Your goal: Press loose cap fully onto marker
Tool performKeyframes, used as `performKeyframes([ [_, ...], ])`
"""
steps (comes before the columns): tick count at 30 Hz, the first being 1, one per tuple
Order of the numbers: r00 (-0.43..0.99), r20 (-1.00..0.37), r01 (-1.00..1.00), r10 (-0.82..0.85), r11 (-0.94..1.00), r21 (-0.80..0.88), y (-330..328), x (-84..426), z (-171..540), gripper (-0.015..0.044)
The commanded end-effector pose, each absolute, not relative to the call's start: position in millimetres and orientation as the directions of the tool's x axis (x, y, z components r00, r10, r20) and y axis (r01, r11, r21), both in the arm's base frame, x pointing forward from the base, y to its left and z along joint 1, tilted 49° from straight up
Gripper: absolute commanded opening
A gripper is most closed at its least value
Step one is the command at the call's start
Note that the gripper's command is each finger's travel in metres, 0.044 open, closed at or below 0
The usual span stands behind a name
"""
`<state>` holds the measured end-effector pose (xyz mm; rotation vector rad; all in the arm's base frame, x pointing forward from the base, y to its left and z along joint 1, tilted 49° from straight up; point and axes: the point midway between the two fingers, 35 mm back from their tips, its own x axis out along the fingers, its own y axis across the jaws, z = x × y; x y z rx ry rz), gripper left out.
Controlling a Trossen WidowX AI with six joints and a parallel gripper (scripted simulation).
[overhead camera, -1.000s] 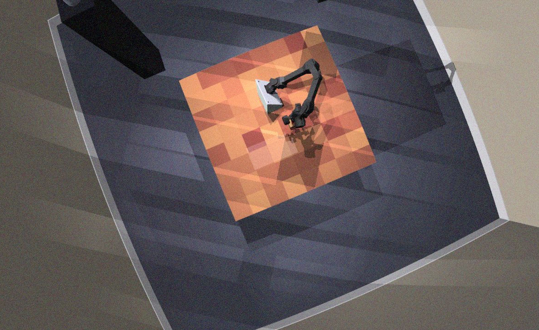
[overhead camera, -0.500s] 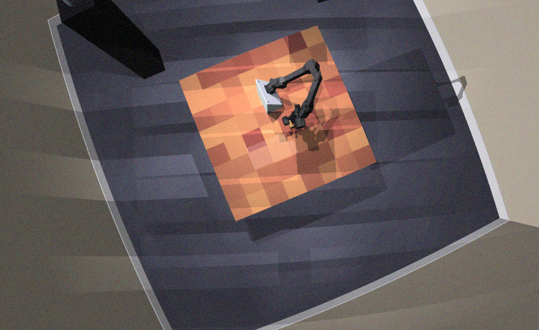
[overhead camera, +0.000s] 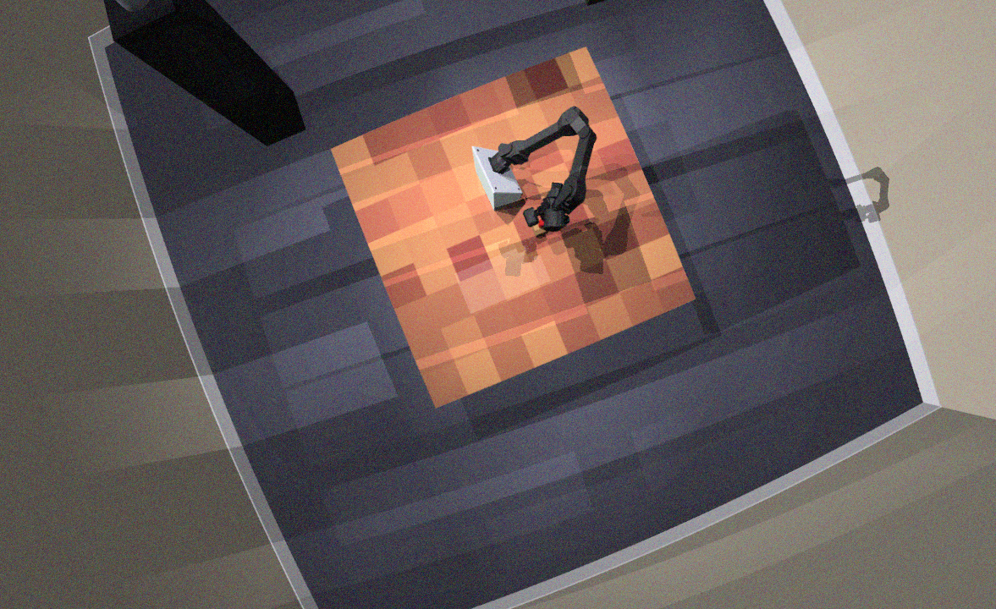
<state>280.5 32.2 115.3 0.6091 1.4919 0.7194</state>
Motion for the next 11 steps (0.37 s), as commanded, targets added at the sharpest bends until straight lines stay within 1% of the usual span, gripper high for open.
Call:
performKeyframes([
  [1, -0.071, -0.659, -0.053, 0.749, 0.657, 0.752, 27.6, 278.0, 119.2, 0.0026],
  [11, -0.071, -0.659, -0.053, 0.749, 0.657, 0.752, 27.6, 278.0, 119.2, 0.0289],
])
